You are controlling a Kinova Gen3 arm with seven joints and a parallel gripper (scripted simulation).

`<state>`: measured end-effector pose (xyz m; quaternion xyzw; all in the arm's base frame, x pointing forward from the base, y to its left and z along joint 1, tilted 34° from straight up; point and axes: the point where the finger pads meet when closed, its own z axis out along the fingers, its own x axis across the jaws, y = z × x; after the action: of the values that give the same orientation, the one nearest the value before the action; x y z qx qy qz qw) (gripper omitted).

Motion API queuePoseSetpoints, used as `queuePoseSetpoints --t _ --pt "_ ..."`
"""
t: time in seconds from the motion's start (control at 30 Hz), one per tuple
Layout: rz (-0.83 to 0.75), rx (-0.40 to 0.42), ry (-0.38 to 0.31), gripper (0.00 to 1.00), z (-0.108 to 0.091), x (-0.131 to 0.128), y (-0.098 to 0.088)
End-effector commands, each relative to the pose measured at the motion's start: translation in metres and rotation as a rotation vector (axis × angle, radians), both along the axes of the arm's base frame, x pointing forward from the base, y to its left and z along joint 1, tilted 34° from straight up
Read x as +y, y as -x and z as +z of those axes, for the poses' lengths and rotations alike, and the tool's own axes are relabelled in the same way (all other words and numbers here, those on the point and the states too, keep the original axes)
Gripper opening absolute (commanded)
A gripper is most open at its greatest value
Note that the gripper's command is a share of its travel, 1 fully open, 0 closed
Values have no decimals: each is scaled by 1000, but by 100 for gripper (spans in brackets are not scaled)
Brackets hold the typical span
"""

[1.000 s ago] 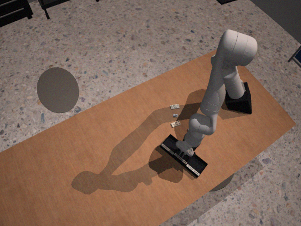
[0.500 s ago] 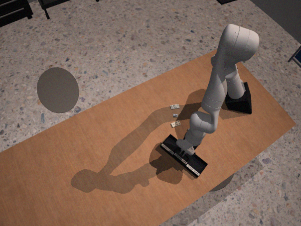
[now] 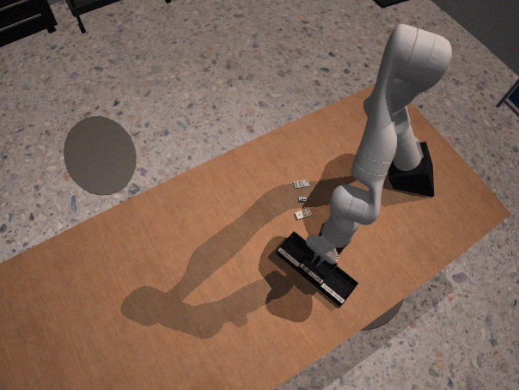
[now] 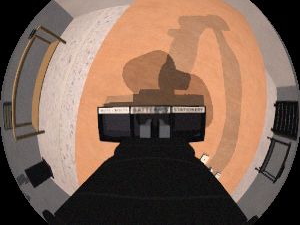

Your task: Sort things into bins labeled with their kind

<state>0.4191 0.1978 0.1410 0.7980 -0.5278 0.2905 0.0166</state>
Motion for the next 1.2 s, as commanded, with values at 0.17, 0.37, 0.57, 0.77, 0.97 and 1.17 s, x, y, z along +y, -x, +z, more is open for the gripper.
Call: queuePoseSetpoints --t 0.17,0.37,0.57,0.77,0.97,1.17 --pt "4 1 -5 31 -5 15 7" --pt "4 1 -5 31 -19 40 15" --pt "4 2 -5 31 -34 65 24" --pt "4 2 -5 31 -40 76 28" --pt "9 2 -5 31 -48 71 22" --pt "11 3 -3 31 -61 66 15"
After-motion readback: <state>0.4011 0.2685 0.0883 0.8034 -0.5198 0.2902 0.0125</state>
